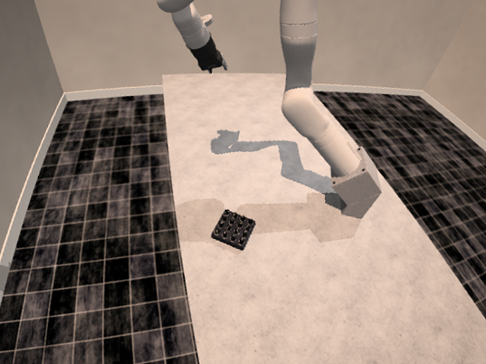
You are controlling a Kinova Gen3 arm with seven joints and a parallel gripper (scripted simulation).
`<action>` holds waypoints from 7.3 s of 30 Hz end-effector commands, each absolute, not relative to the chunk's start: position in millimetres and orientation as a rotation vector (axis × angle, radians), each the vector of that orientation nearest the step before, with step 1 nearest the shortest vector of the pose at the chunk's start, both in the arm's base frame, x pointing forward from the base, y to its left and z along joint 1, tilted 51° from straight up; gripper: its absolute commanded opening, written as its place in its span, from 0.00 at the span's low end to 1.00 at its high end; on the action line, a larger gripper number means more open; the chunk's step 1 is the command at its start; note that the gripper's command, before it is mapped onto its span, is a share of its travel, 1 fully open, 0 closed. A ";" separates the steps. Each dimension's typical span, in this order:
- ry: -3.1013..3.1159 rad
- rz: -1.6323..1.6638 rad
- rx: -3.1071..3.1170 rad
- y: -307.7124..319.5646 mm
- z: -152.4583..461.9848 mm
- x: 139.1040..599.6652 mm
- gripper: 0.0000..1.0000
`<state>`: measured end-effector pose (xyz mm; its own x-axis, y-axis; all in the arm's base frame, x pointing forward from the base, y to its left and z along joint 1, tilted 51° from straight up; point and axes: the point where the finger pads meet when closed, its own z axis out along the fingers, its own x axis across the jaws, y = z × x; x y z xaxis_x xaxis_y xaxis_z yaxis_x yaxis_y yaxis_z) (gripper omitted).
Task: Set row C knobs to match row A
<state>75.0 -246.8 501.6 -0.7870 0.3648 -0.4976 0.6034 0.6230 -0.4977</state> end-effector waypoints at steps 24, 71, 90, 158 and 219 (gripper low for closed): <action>2.484 -0.961 0.767 -245.5 503.5 78.7 1.00; 2.273 -1.174 0.182 -149.0 504.6 235.8 1.00; 2.250 -1.187 0.107 -133.5 497.4 254.4 1.00; 2.189 -1.209 -0.195 -67.8 450.4 317.7 1.00; 2.168 -1.189 -0.448 -15.2 387.4 354.2 1.00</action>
<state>353.6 -14.8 390.5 -0.7508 -0.5616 -0.3477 -0.0075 0.5337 -0.8457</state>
